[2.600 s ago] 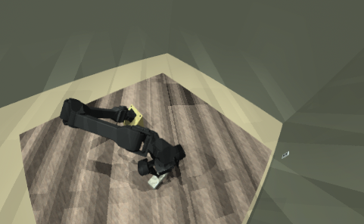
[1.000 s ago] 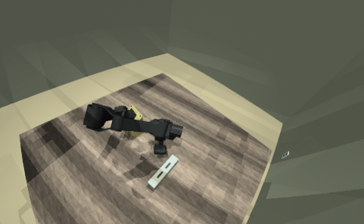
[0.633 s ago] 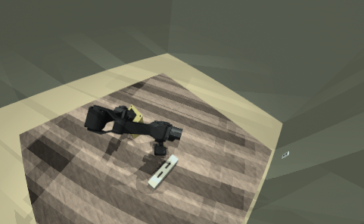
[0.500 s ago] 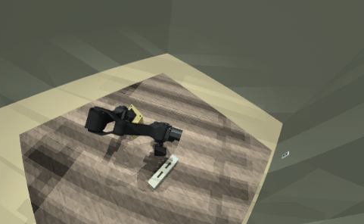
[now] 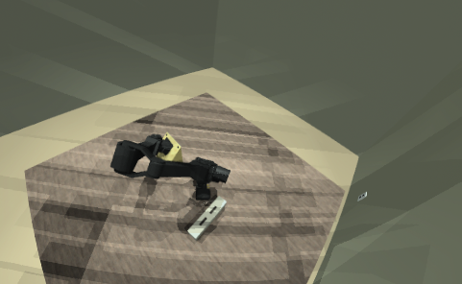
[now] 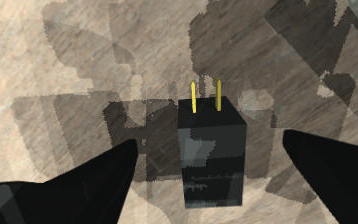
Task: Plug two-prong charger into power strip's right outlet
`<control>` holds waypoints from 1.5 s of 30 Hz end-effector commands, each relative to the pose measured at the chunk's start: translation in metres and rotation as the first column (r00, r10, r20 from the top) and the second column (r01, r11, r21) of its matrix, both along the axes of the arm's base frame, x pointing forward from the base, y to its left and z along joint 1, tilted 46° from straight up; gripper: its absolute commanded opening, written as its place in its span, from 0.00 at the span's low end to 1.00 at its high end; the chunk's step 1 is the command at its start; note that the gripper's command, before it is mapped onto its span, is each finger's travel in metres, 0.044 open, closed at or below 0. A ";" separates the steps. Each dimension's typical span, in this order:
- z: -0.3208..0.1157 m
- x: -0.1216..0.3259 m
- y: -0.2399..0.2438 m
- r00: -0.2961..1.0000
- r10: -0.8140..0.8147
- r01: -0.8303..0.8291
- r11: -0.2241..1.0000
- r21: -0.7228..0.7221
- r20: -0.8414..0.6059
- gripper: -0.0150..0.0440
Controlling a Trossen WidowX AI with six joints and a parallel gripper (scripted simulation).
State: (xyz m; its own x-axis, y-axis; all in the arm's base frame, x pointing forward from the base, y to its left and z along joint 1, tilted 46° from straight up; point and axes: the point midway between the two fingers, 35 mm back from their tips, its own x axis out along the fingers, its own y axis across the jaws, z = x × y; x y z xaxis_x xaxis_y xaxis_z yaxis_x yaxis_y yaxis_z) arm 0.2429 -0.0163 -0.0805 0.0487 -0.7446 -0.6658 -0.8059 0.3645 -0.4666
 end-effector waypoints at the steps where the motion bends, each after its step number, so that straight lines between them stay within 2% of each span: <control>1: -0.004 -0.002 -0.006 1.000 0.004 -0.004 1.000 -0.007 -0.009 1.00; 4: -0.005 -0.003 -0.007 1.000 0.003 -0.004 1.000 -0.007 -0.009 1.00; 16: -0.003 0.000 -0.004 1.000 -0.001 0.001 1.000 -0.002 -0.001 0.47; 22: -0.003 0.000 -0.004 1.000 -0.001 0.001 1.000 -0.002 -0.001 0.40; 25: -0.001 0.000 -0.001 1.000 -0.001 0.001 1.000 -0.001 -0.002 0.26; 38: 0.036 -0.010 0.033 1.000 0.003 -0.003 1.000 -0.003 -0.009 0.25; 45: 0.040 -0.009 0.031 1.000 -0.016 0.016 1.000 0.003 0.010 0.25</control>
State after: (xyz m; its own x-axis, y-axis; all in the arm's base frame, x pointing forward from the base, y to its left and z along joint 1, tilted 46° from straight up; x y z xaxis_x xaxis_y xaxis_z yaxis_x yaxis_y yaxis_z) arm 0.2322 0.0145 -0.0439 0.0441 -0.7476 -0.6627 -0.8095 0.3620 -0.4623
